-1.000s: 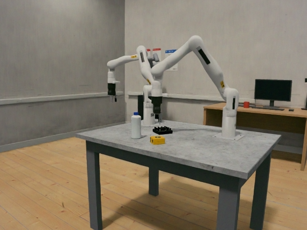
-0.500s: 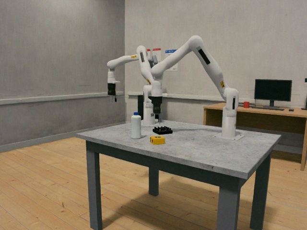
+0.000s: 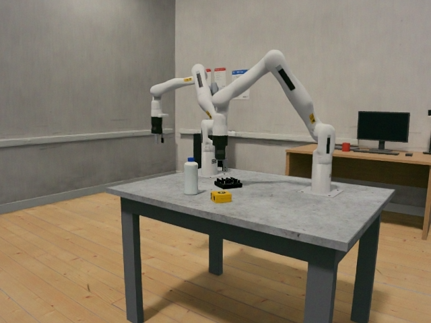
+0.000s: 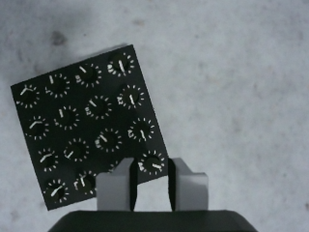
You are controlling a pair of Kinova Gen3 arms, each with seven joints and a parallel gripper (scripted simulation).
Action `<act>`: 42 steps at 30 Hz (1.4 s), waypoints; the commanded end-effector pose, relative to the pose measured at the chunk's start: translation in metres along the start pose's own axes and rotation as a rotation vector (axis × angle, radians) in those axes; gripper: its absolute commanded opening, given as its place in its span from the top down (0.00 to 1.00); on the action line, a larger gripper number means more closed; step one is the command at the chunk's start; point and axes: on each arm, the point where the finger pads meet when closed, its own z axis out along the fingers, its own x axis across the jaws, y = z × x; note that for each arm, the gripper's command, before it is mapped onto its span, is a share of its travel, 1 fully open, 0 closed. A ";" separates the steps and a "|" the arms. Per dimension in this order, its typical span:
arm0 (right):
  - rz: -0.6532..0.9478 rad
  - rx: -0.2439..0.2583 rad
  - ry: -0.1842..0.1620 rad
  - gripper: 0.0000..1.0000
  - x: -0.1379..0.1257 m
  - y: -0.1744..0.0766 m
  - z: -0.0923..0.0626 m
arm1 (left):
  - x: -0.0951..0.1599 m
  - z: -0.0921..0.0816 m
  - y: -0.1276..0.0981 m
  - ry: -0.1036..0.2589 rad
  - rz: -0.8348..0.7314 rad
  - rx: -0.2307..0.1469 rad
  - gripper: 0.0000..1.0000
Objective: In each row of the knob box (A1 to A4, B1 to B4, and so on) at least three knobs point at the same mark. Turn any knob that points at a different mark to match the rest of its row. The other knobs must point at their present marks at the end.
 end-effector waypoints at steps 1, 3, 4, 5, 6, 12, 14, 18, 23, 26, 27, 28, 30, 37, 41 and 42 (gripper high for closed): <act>0.000 -0.002 0.000 0.00 0.000 0.000 -0.001 | 0.000 0.000 0.000 0.000 0.000 -0.002 0.54; 0.000 -0.002 0.000 0.00 0.000 0.000 -0.001 | 0.000 0.000 0.000 0.000 0.000 -0.002 0.54; 0.000 -0.002 0.000 0.00 0.000 0.000 -0.001 | 0.000 0.000 0.000 0.000 0.000 -0.002 0.54; 0.000 -0.002 0.000 0.00 0.000 0.000 -0.001 | 0.000 0.001 0.000 0.000 0.000 -0.002 0.54; 0.000 -0.002 0.000 0.00 0.000 0.000 -0.001 | 0.000 0.001 0.000 0.000 0.000 -0.002 0.54; 0.000 -0.002 0.000 0.00 0.000 0.000 -0.001 | 0.000 0.006 0.000 0.000 0.000 -0.002 0.54; 0.000 -0.002 0.000 0.00 0.000 0.000 -0.001 | 0.000 0.008 0.000 0.000 0.000 -0.002 0.54; 0.000 -0.002 0.000 0.00 0.000 0.000 -0.001 | 0.000 0.013 0.000 0.000 0.000 -0.002 0.54; 0.000 -0.002 0.000 0.00 0.000 0.000 -0.001 | 0.000 0.017 0.000 0.000 0.000 -0.002 0.54; 0.000 -0.002 0.000 0.00 0.000 0.000 -0.001 | 0.000 0.021 0.000 0.000 0.000 -0.002 0.54; 0.000 -0.002 0.000 0.00 0.000 0.000 -0.001 | 0.000 0.022 0.000 0.000 0.000 -0.002 0.54; 0.000 -0.002 0.000 0.00 0.000 0.000 -0.001 | 0.000 0.023 0.000 0.000 0.000 -0.002 0.54; 0.000 -0.002 0.000 0.00 0.000 0.000 -0.001 | 0.000 0.026 0.000 0.000 0.000 -0.002 0.54; 0.000 -0.002 0.000 0.00 0.000 0.000 -0.001 | 0.000 0.032 0.000 0.000 0.000 -0.002 0.54; 0.000 -0.002 0.000 0.00 0.000 0.000 -0.001 | 0.000 0.036 0.000 0.000 0.000 -0.002 0.54; 0.000 -0.002 0.000 0.00 0.000 0.000 -0.001 | 0.000 0.037 0.000 0.000 0.000 -0.002 0.54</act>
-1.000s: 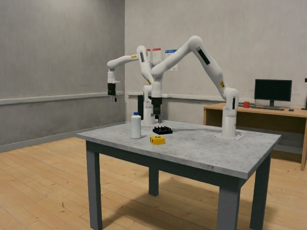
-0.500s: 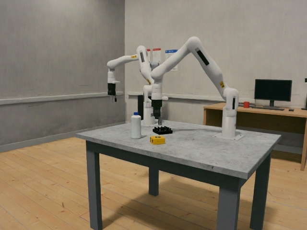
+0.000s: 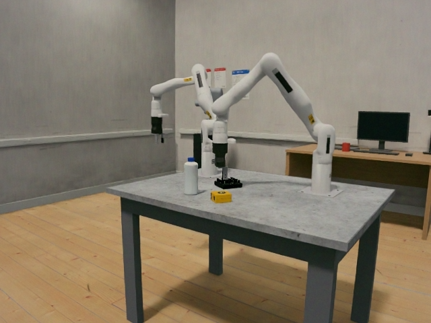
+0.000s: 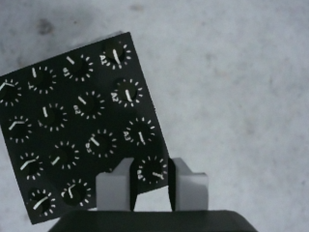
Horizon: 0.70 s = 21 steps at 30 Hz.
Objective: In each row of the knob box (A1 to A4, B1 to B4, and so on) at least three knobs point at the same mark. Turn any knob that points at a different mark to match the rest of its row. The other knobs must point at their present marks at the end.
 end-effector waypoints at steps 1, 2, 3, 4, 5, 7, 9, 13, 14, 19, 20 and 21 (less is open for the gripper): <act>0.000 -0.002 0.000 0.00 0.000 0.000 -0.001 | 0.000 0.001 0.001 0.000 0.000 -0.002 0.54; 0.000 -0.002 0.000 0.00 0.000 0.000 -0.001 | 0.000 0.002 0.001 0.000 0.000 -0.002 0.54; 0.000 -0.002 0.000 0.00 0.000 0.000 -0.001 | 0.000 0.003 0.001 0.000 0.000 -0.002 0.54; 0.000 -0.002 0.000 0.00 0.000 0.000 -0.001 | 0.000 0.003 0.001 0.000 0.000 -0.002 0.54; 0.000 -0.002 0.000 0.00 0.000 0.000 -0.001 | 0.000 0.004 0.001 0.000 0.000 -0.002 0.54; 0.000 -0.002 0.000 0.00 0.000 0.000 -0.001 | 0.000 0.005 0.001 0.000 0.000 -0.002 0.54; 0.000 -0.002 0.000 0.00 0.000 0.000 -0.001 | 0.000 0.005 0.001 0.000 0.000 -0.002 0.54; 0.000 -0.002 0.000 0.00 0.000 0.000 -0.001 | 0.000 0.005 0.001 0.000 0.000 -0.002 0.54; 0.000 -0.002 0.000 0.00 0.000 0.000 -0.001 | 0.000 0.006 0.001 0.000 0.000 -0.002 0.54; 0.000 -0.002 0.000 0.00 0.000 0.000 -0.001 | 0.000 0.006 0.001 0.000 0.000 -0.002 0.54; 0.000 -0.002 0.000 0.00 0.000 0.000 -0.001 | 0.000 0.006 0.001 0.000 0.000 -0.002 0.54; 0.000 -0.002 0.000 0.00 0.000 0.000 -0.001 | 0.000 0.006 0.001 0.000 0.000 -0.002 0.54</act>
